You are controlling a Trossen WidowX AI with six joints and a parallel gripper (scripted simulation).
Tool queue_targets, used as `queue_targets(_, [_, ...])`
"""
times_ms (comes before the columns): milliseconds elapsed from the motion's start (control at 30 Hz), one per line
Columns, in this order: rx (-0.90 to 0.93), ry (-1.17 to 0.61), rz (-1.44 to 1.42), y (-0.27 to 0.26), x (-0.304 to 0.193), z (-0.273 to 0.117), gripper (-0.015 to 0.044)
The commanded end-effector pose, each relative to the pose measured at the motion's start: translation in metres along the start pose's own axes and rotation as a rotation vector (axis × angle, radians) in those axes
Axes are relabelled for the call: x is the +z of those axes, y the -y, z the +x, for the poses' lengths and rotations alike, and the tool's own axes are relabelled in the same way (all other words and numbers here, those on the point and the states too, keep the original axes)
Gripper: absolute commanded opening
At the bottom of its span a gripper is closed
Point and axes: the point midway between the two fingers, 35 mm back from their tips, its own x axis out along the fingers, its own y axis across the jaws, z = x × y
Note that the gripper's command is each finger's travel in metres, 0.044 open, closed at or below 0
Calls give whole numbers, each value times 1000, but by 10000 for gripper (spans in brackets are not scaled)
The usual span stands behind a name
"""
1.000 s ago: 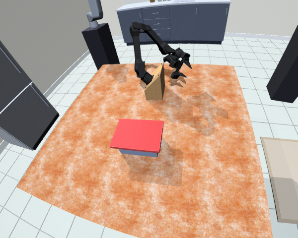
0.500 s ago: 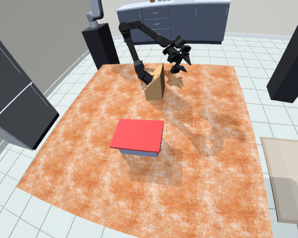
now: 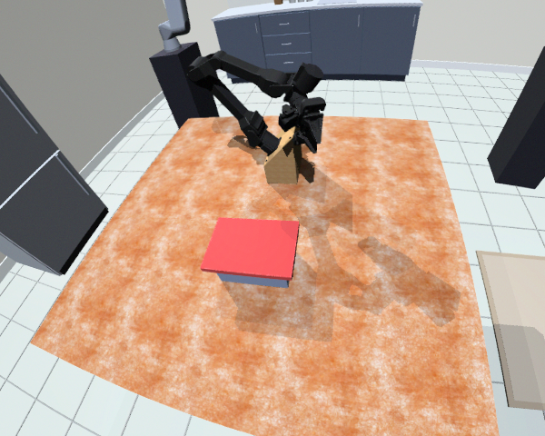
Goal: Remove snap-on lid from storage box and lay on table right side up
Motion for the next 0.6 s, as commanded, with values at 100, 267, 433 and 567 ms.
queue_targets(100, [-126, 161, 160, 12, 91, 37, 235])
queue_targets(267, [-190, 245, 234, 27, 135, 48, 235])
queue_targets(433, [-258, 335, 304, 49, 178, 53, 235])
queue_targets(567, [-258, 335, 304, 49, 178, 53, 235])
